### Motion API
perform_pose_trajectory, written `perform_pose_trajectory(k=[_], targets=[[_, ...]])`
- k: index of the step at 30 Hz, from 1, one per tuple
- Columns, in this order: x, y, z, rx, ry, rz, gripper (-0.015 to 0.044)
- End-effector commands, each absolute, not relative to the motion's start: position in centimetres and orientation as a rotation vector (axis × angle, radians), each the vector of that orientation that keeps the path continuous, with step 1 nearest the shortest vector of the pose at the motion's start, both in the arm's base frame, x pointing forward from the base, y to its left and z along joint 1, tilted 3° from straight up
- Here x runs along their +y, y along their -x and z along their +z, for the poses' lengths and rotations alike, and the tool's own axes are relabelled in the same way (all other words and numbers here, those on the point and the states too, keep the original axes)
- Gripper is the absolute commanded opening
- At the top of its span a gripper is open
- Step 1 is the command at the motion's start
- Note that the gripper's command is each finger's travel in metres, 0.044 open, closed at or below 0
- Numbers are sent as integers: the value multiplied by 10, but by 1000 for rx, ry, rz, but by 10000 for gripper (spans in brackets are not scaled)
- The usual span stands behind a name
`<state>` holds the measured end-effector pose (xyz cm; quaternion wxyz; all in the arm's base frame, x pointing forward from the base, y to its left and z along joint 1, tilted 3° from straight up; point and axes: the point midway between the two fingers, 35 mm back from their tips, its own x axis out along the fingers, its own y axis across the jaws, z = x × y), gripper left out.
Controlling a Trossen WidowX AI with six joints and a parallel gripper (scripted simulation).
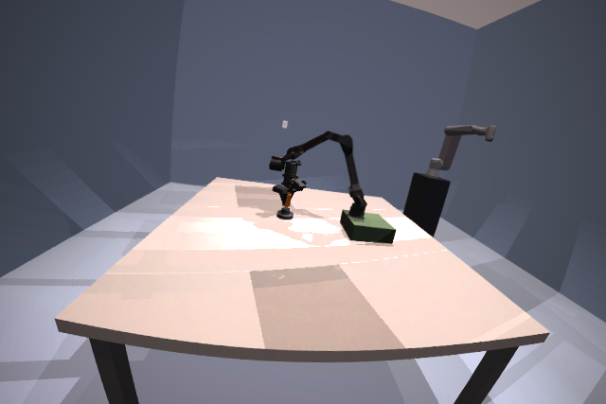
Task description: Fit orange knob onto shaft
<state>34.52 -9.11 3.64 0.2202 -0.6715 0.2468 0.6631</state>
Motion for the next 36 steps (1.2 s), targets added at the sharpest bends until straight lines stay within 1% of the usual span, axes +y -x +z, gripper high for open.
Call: perform_pose_trajectory(k=[1,36], targets=[[-92,-345,36,680,1863,1836,0],[-91,-343,39,680,1863,1837,0]])
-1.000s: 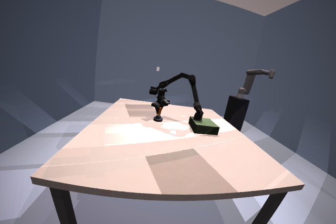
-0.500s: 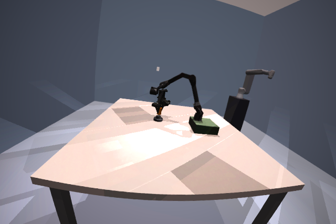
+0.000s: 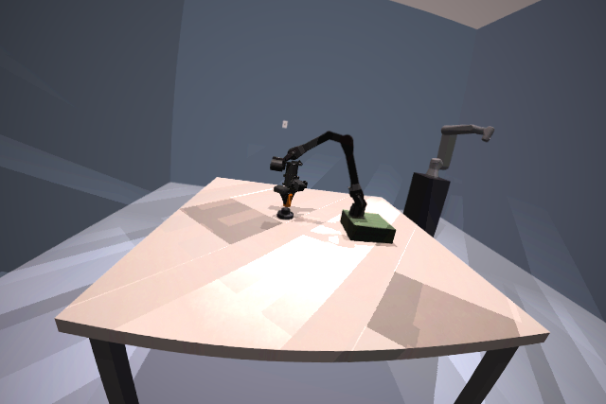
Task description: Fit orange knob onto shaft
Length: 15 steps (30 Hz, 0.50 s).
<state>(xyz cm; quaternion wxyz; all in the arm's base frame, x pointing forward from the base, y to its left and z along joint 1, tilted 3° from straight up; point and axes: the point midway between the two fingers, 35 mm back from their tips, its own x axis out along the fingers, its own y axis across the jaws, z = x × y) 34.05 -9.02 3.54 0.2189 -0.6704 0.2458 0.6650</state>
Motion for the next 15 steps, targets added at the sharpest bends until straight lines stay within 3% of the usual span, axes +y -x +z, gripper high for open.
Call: perform_pose_trajectory(k=[1,15], targets=[[-91,-343,39,673,1869,1843,0],[-92,-345,37,504,1992,1973,0]])
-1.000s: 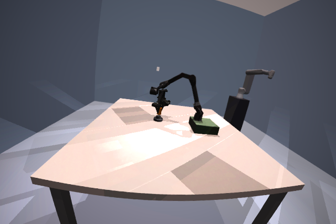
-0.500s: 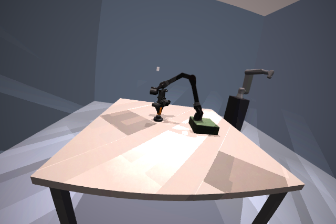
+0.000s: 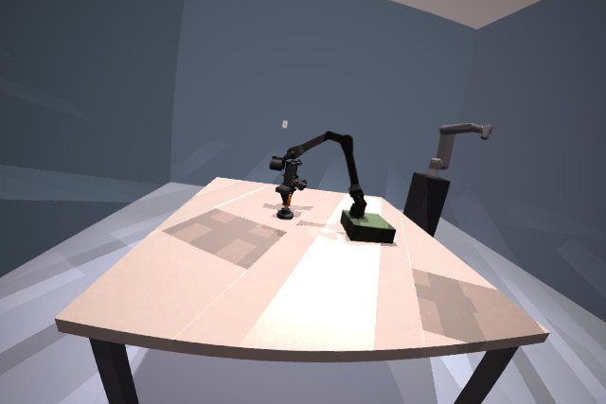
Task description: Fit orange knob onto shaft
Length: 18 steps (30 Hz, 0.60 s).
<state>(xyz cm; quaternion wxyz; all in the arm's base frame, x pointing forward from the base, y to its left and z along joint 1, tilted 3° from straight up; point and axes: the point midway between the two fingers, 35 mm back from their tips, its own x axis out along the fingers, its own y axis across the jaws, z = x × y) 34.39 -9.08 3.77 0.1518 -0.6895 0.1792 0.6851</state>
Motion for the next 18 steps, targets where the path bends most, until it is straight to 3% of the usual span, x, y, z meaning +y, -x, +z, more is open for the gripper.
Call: perform_pose_trajectory(k=[1,18], targets=[[-92,-345,36,504,1992,1973,0],[-91,-340,38,504,1992,1973,0]])
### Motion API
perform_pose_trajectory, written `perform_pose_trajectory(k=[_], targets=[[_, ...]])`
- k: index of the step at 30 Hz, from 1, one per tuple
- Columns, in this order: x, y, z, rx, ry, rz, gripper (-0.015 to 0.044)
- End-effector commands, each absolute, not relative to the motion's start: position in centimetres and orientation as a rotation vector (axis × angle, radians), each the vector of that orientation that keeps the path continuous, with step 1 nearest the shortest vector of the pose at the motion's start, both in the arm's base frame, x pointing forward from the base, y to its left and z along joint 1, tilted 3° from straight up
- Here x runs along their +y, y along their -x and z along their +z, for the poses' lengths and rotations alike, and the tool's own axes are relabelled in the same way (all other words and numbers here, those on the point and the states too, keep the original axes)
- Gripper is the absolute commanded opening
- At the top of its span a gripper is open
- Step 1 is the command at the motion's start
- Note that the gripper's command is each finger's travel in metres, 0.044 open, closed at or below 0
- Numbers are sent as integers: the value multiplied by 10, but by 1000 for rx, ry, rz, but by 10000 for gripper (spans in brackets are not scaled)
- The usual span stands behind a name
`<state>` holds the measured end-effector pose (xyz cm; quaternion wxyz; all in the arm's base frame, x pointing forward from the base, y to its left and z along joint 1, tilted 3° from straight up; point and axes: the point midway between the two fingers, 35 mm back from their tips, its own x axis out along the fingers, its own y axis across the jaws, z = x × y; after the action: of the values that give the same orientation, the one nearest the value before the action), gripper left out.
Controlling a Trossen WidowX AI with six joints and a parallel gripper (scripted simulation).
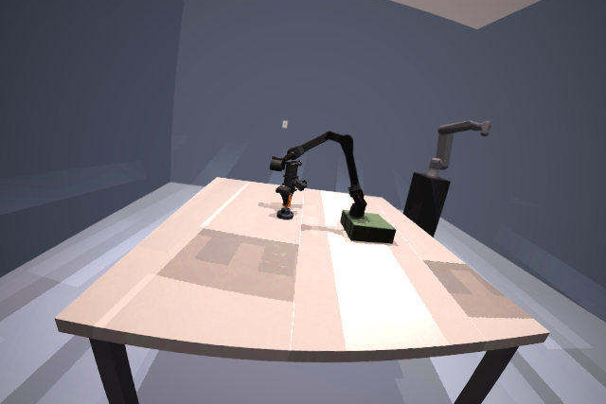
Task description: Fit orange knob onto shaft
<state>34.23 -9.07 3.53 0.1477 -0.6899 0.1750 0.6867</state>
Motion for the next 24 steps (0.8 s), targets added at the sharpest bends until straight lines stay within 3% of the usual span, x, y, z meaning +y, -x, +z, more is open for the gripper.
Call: perform_pose_trajectory(k=[1,18,24], targets=[[-91,-340,36,504,1992,1973,0],[-91,-343,39,504,1992,1973,0],[-91,-343,40,658,1881,1855,0]])
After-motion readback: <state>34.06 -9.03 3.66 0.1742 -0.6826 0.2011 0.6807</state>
